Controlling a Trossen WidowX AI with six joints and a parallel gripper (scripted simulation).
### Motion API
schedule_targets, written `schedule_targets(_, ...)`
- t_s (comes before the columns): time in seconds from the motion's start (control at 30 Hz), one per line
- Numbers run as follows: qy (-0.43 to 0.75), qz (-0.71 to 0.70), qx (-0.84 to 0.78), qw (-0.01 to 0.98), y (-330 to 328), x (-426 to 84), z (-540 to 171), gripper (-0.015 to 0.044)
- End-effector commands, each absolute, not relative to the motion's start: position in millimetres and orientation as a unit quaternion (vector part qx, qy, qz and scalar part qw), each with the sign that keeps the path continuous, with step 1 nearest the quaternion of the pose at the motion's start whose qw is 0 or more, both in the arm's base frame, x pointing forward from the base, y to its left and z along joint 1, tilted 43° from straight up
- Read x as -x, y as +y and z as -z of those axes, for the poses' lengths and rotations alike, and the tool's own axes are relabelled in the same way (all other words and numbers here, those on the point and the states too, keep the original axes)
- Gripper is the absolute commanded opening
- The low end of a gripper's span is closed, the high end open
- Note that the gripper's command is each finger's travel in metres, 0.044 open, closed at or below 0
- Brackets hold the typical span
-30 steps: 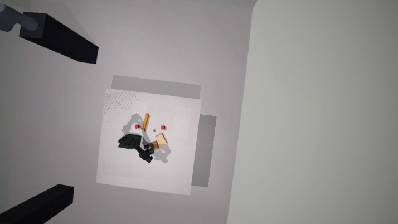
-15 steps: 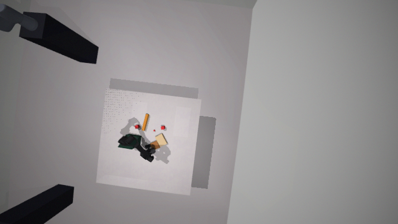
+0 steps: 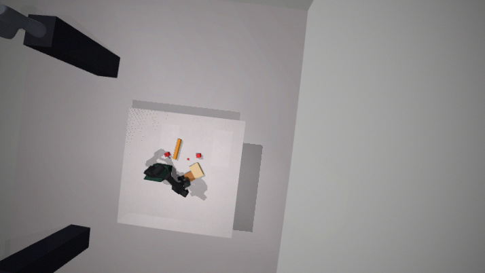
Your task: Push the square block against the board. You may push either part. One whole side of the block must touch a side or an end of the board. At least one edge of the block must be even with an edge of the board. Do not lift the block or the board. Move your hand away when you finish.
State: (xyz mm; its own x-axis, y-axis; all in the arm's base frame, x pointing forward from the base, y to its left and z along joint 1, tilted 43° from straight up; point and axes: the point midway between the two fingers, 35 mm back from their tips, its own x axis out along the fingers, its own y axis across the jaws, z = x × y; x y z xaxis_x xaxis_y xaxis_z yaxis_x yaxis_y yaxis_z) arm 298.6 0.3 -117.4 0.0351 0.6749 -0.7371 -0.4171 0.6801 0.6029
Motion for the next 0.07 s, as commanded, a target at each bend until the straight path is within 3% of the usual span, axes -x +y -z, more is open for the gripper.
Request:
schedule_targets(0.0, 0.577, -0.386, -0.112, 0.711, -0.2, -294.5, 119.0, 0.0)
schedule_targets(0.03, 0.577, -0.386, -0.112, 0.711, -0.8, -293.1, 119.7, 0.0)
